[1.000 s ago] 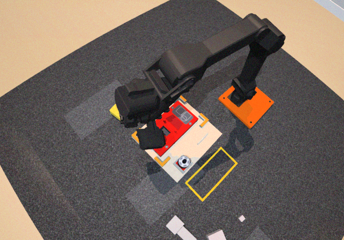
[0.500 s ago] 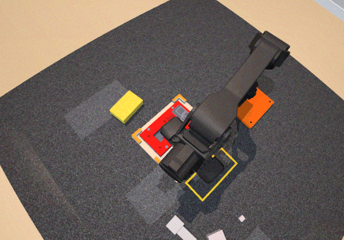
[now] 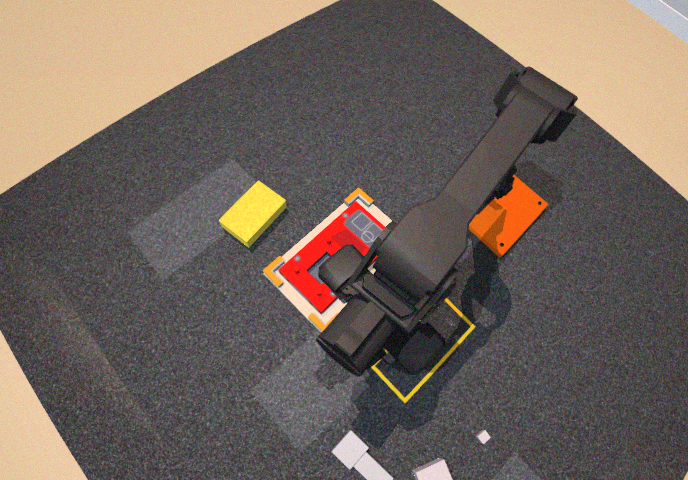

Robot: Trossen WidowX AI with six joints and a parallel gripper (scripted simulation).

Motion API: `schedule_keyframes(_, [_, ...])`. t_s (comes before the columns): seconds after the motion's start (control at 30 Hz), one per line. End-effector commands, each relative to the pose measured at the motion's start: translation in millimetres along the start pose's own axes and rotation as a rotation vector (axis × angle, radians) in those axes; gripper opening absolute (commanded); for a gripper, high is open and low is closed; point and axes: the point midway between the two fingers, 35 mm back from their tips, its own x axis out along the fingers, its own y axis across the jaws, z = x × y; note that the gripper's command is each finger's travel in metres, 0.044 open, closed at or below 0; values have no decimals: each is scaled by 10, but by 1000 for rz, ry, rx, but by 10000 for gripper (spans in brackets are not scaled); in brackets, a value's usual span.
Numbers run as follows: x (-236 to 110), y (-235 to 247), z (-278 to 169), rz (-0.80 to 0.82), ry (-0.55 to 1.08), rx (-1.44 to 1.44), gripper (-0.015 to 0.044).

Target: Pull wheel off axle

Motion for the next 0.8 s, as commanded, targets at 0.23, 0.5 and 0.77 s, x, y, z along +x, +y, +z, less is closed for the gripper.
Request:
schedule_keyframes(0.23, [537,-4,-70,2,23,-6,300])
schedule_keyframes(0.5, [558,-12,-69,-3,20,0,221])
schedule_keyframes(0.77, [558,-12,-69,-3,20,0,168])
